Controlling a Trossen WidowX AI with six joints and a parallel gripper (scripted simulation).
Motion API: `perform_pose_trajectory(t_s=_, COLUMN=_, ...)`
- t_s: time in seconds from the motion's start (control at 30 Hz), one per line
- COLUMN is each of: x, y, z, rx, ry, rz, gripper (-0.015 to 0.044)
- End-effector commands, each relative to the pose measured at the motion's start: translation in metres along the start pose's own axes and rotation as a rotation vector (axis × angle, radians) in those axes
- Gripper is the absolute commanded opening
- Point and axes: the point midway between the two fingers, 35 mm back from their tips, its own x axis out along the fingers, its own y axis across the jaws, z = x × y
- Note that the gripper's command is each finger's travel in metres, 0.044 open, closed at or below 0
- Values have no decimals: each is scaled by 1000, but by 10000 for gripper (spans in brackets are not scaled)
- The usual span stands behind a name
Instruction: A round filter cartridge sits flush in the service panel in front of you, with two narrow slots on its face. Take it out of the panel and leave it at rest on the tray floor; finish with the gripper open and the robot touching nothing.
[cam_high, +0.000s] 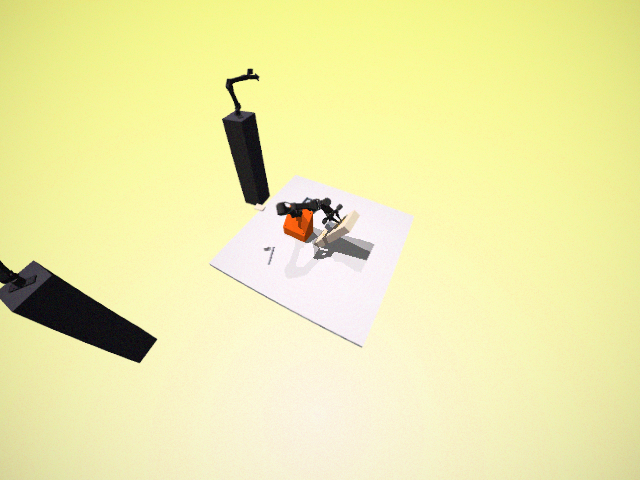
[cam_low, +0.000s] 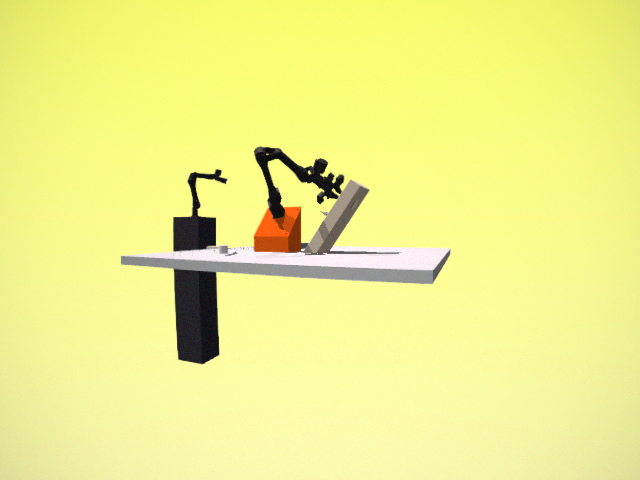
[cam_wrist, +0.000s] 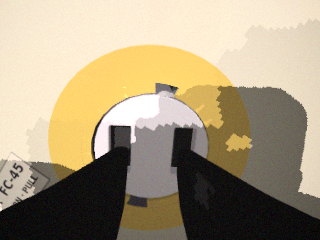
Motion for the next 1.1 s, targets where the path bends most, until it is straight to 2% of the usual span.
perform_pose_trajectory(t_s=0.0, x=0, y=2, z=2, rx=-1, ry=1, rz=6, gripper=93)
perform_pose_trajectory(t_s=1.07, x=3, y=2, z=1, rx=-1, ry=1, rz=7, gripper=93)
